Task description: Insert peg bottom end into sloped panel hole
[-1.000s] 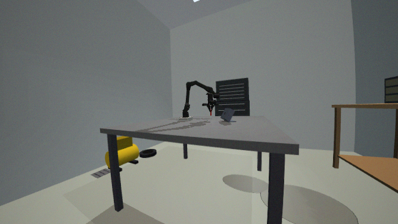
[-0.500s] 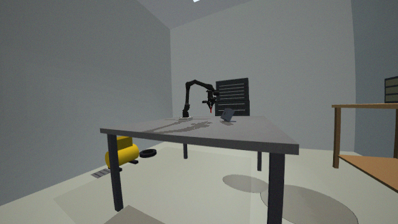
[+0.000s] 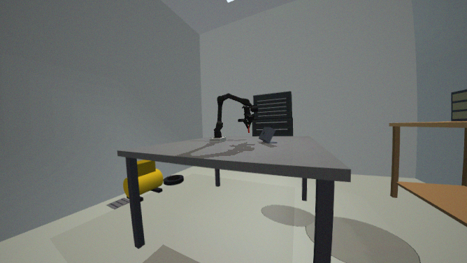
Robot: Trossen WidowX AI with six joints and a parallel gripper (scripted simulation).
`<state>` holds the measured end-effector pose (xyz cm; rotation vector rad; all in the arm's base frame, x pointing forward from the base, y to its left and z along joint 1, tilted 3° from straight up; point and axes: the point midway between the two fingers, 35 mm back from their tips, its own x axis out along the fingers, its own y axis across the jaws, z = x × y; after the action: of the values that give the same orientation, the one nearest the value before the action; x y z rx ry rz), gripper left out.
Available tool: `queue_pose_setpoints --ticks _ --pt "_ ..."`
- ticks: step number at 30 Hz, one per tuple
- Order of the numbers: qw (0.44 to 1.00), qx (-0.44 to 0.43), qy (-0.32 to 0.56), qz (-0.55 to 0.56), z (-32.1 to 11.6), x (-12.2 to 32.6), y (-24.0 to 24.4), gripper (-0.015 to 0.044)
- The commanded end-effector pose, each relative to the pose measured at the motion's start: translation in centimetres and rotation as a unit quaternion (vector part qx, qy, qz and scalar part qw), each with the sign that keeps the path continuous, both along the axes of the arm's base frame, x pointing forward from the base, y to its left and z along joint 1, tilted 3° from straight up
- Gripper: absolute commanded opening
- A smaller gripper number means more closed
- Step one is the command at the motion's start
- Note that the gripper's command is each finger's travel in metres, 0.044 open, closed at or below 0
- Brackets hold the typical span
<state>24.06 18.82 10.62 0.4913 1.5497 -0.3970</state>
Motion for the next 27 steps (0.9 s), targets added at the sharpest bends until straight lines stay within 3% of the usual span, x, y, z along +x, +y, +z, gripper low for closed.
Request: queue_pose_setpoints --ticks 1,27 --pt "1.0 0.008 0.002 0.01 -0.2 0.2 -0.2 0.0" --pt "0.994 0.07 -0.019 0.078 -0.8 2.5 -1.7 0.0"
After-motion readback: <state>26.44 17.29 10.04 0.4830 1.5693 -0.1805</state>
